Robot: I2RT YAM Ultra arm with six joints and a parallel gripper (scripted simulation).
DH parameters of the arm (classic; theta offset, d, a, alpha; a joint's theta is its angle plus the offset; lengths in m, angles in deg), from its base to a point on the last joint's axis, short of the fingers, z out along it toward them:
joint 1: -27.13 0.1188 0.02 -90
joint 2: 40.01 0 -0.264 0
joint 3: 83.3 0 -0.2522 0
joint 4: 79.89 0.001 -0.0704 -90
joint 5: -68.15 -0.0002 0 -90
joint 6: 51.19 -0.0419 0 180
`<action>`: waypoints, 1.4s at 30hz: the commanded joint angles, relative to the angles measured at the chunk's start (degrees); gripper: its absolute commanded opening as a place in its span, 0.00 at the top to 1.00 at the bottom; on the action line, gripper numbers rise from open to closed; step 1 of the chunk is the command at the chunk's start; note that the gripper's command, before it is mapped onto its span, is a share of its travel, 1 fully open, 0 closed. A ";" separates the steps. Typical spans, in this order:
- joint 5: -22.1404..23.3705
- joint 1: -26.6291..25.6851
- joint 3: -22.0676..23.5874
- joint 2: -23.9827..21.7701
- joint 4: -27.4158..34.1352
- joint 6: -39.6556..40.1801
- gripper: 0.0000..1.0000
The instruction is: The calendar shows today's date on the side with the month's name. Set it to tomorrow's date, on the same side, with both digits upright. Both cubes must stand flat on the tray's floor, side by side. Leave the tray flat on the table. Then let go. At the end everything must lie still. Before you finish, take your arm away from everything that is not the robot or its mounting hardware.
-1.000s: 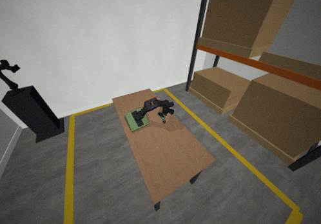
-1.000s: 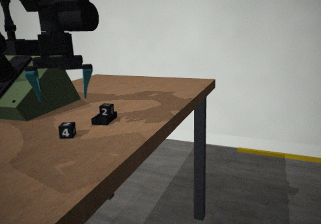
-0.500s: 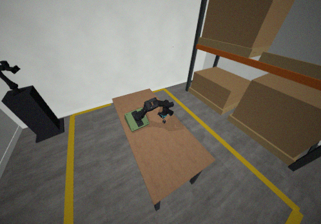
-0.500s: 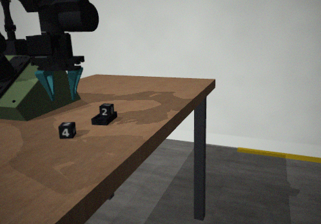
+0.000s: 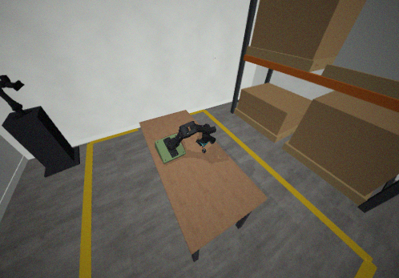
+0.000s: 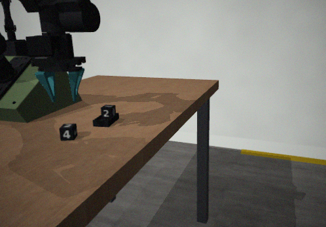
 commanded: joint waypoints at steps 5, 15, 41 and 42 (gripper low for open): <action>-0.03 0.19 -0.13 -0.26 -0.07 -0.04 0.53; -0.03 0.18 -0.12 -0.26 -0.09 -0.04 0.53; 0.09 -1.45 2.06 1.08 -4.57 1.83 0.53; 0.10 -1.59 2.24 1.20 -4.96 1.99 0.53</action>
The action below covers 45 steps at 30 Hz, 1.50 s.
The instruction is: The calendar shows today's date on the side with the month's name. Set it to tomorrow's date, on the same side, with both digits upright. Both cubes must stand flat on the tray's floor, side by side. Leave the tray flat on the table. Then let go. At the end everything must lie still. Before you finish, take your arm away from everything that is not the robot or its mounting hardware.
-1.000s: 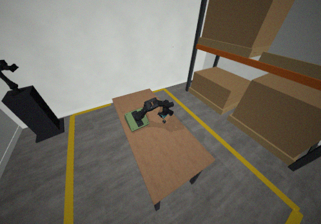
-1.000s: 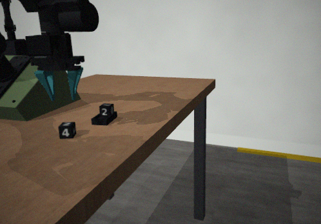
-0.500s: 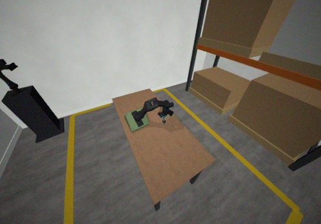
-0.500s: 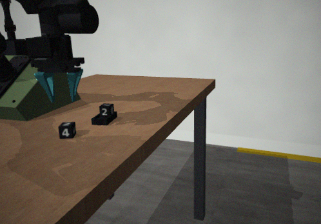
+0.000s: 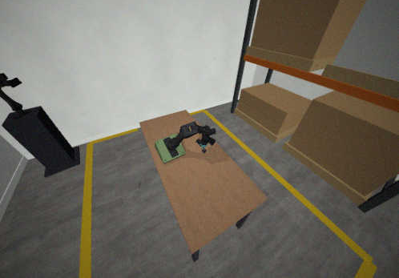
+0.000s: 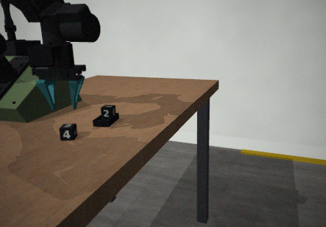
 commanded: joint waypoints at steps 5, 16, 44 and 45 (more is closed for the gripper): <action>0.05 -0.54 0.88 0.40 -3.14 1.32 0.53; 0.18 -1.75 2.26 1.66 -6.50 2.72 0.53; 0.29 -2.72 3.28 2.79 -9.22 3.85 0.53; 0.29 -2.72 3.28 2.79 -9.22 3.85 0.53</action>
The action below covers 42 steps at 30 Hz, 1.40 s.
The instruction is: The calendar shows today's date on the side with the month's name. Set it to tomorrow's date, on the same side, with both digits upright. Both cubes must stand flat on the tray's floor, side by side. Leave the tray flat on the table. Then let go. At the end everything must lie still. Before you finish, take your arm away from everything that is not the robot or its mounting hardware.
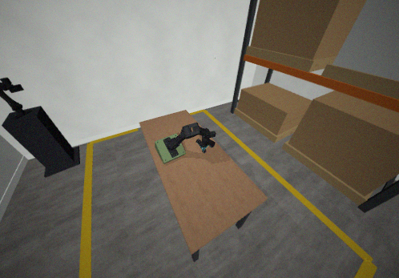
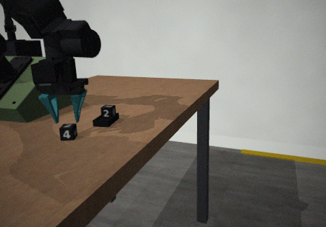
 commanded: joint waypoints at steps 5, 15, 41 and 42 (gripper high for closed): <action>-0.02 0.18 -0.09 -0.27 -0.08 0.03 0.53; -0.02 0.18 -0.09 -0.27 -0.08 0.03 0.53; -0.25 2.38 -2.38 -2.54 5.79 -2.52 0.53; -0.29 2.73 -2.78 -2.85 6.70 -2.92 0.53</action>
